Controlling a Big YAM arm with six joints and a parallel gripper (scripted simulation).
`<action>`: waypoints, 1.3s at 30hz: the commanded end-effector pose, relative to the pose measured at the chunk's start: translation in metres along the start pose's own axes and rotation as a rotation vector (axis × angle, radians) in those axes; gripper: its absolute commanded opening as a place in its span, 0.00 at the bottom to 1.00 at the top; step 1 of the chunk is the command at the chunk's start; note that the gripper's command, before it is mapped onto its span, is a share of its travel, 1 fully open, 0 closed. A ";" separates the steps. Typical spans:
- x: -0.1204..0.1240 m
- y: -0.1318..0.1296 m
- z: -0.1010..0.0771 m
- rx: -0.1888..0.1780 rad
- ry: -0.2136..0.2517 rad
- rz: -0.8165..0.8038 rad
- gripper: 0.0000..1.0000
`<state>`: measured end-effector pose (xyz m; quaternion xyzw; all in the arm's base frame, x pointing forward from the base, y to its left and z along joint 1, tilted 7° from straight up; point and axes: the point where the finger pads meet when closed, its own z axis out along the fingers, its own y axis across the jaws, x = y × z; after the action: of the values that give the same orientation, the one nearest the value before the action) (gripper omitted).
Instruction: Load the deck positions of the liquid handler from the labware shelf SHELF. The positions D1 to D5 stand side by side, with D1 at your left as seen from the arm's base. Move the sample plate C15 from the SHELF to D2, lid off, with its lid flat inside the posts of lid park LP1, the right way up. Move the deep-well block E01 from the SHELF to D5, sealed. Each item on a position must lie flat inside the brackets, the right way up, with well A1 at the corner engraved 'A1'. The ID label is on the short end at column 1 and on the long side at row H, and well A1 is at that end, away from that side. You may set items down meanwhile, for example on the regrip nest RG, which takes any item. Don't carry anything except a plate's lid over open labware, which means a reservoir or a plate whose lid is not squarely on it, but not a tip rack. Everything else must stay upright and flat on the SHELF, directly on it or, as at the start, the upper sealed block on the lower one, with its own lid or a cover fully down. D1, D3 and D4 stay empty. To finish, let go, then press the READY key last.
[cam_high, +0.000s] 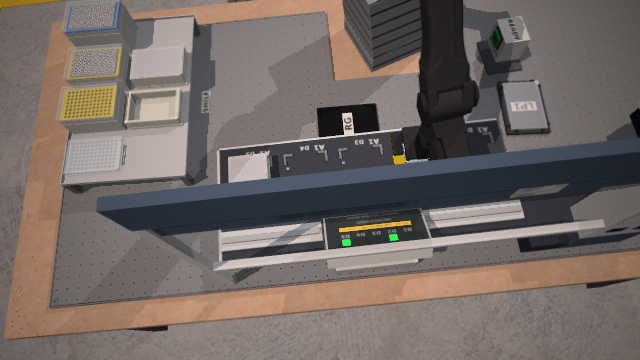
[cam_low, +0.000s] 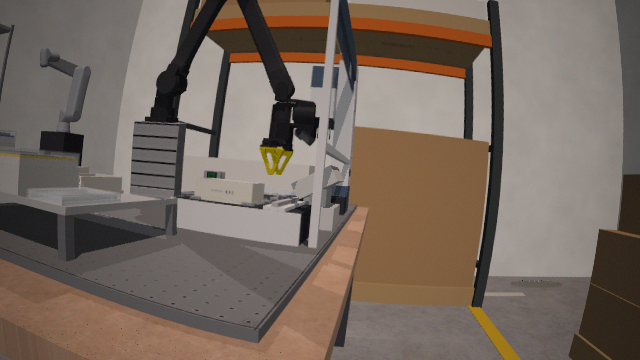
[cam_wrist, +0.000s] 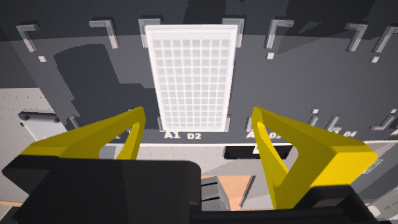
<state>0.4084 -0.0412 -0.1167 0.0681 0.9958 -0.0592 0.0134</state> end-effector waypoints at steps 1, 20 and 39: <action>-0.009 0.007 -0.020 -0.005 -0.034 -0.003 1.00; -0.020 0.008 -0.053 -0.007 -0.056 -0.001 1.00; -0.027 0.008 -0.087 -0.009 -0.072 0.001 1.00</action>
<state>0.4042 -0.0342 -0.0602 0.0680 0.9959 -0.0591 0.0100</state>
